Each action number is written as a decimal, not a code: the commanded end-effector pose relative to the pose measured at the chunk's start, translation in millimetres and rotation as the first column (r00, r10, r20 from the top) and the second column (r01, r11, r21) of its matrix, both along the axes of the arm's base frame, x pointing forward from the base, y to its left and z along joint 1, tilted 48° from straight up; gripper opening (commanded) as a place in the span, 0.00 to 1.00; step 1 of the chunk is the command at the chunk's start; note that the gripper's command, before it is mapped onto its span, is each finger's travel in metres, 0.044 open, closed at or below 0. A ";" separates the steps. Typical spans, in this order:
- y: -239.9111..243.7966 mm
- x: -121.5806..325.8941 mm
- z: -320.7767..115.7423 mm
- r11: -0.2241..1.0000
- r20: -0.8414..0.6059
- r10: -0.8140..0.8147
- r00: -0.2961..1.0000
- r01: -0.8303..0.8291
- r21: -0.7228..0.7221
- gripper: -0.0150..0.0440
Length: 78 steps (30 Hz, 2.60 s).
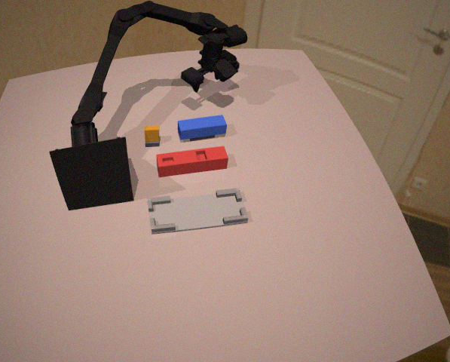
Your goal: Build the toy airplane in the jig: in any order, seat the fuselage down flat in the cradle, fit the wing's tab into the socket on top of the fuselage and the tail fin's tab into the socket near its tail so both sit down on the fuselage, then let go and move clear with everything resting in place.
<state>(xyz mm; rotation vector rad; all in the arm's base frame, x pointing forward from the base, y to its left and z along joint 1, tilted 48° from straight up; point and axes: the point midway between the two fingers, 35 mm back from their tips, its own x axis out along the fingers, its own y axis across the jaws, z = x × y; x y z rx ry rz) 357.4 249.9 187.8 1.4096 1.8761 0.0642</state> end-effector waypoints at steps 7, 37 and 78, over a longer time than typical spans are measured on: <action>-18.6 -3.3 23.7 0.842 0.653 0.518 0.553 -0.463 -0.276 1.00; -185.3 -37.4 -152.1 0.831 0.629 0.543 0.556 -0.463 -0.308 1.00; -169.4 -81.2 -229.6 0.839 0.644 0.525 0.556 -0.465 -0.283 1.00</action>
